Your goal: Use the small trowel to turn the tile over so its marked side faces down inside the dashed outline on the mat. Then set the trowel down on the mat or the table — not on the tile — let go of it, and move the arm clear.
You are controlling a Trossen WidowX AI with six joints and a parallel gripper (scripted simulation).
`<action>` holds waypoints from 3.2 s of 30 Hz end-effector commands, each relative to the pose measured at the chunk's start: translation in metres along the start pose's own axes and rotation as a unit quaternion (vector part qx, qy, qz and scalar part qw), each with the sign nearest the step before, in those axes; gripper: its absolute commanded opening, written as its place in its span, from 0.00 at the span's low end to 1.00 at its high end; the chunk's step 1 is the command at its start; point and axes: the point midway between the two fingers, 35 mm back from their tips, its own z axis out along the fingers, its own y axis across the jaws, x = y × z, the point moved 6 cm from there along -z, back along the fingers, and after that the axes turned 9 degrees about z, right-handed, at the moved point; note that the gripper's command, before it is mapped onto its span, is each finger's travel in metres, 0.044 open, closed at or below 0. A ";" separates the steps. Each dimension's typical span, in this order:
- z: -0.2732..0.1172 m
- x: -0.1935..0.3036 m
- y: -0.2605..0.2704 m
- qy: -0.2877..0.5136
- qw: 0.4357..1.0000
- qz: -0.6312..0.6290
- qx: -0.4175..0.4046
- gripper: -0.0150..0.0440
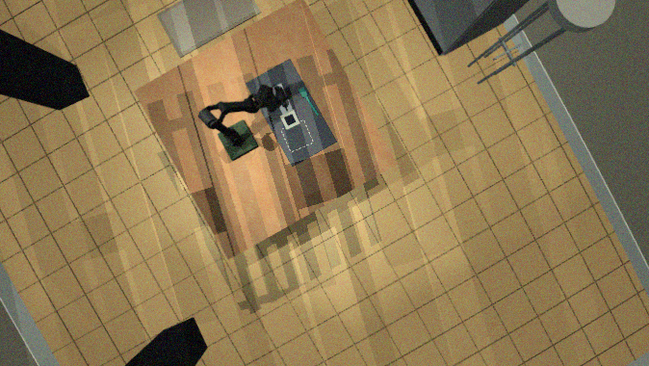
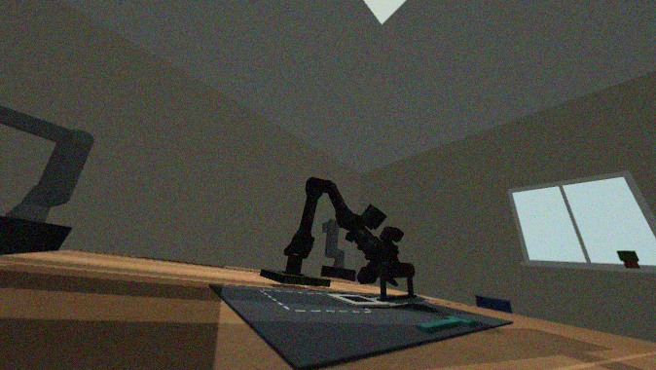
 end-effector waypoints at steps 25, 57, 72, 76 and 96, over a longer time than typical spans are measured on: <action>-0.013 0.005 -0.016 0.042 0.998 -0.036 0.010 0.25; -0.039 0.031 -0.050 0.043 0.998 -0.038 0.010 0.25; -0.044 0.053 -0.059 0.044 0.998 -0.039 0.010 0.25; -0.044 0.059 -0.060 0.044 0.998 -0.039 0.010 0.25; -0.043 0.079 -0.061 0.045 0.998 -0.040 0.010 0.25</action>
